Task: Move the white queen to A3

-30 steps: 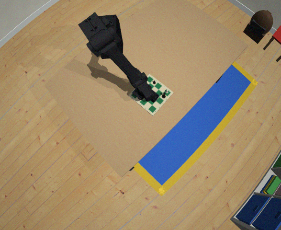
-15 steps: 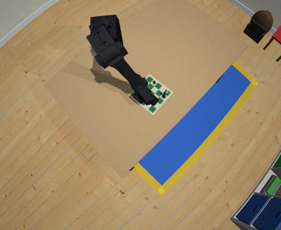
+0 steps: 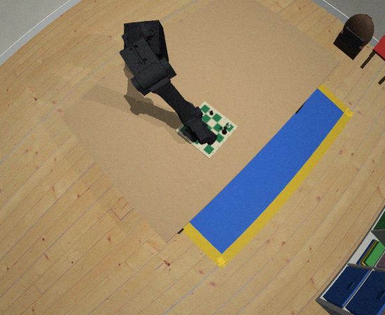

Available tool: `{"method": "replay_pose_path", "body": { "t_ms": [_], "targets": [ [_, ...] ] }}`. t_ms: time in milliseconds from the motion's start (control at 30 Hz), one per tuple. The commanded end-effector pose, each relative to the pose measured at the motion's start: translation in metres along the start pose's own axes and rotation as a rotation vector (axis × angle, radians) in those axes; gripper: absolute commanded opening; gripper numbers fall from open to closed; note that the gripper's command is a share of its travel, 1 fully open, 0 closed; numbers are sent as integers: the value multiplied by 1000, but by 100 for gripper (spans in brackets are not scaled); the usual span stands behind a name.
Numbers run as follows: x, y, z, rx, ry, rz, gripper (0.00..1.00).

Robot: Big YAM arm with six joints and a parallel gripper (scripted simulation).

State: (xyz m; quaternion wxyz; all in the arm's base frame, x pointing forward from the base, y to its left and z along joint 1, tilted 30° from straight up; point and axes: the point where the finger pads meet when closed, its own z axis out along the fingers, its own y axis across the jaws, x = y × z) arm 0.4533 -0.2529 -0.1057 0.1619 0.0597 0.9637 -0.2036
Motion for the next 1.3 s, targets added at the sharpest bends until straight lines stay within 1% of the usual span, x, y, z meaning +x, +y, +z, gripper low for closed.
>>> {"method": "replay_pose_path", "body": {
  "t_ms": [0, 1267],
  "targets": [
    [-10, -6, -4, 9, -26, 1, 0],
    [-11, -7, -4, 7, -22, -9, 0]
  ]
}}
